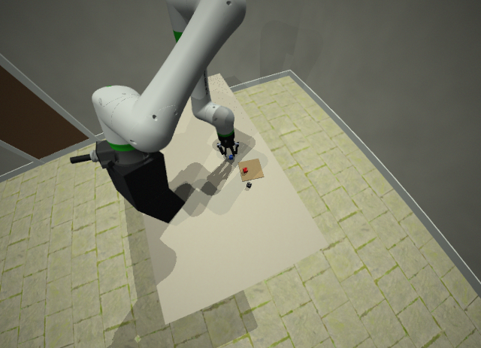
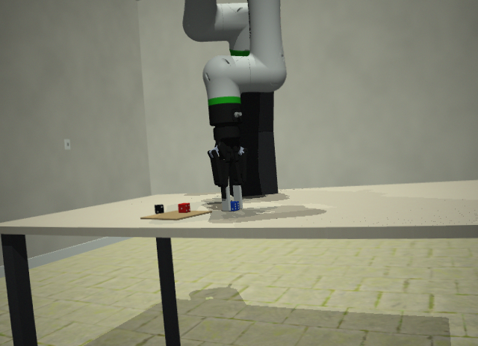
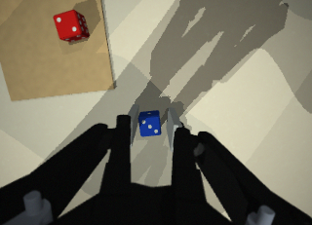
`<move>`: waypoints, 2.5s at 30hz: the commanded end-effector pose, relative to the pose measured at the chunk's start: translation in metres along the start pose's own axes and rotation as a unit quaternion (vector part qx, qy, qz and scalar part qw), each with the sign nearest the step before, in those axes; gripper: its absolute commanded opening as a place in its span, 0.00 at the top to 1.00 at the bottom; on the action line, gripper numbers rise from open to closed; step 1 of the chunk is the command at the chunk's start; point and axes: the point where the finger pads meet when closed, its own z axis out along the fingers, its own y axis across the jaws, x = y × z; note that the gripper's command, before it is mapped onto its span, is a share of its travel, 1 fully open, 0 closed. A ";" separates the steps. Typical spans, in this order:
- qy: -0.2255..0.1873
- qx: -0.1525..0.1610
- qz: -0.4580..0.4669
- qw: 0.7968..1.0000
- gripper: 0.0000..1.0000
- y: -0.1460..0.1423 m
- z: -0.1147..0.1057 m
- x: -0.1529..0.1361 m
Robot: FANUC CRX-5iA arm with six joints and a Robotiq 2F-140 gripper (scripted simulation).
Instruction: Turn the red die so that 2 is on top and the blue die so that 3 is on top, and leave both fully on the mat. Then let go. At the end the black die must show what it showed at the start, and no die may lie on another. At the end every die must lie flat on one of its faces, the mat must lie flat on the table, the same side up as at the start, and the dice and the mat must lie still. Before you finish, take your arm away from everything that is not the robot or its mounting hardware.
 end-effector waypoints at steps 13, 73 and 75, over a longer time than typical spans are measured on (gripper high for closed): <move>0.000 0.000 0.000 1.000 0.87 0.000 0.000 0.000; 0.000 0.000 0.000 1.000 0.87 0.000 -0.100 0.000; 0.000 0.001 0.000 1.000 0.87 -0.001 -0.100 0.000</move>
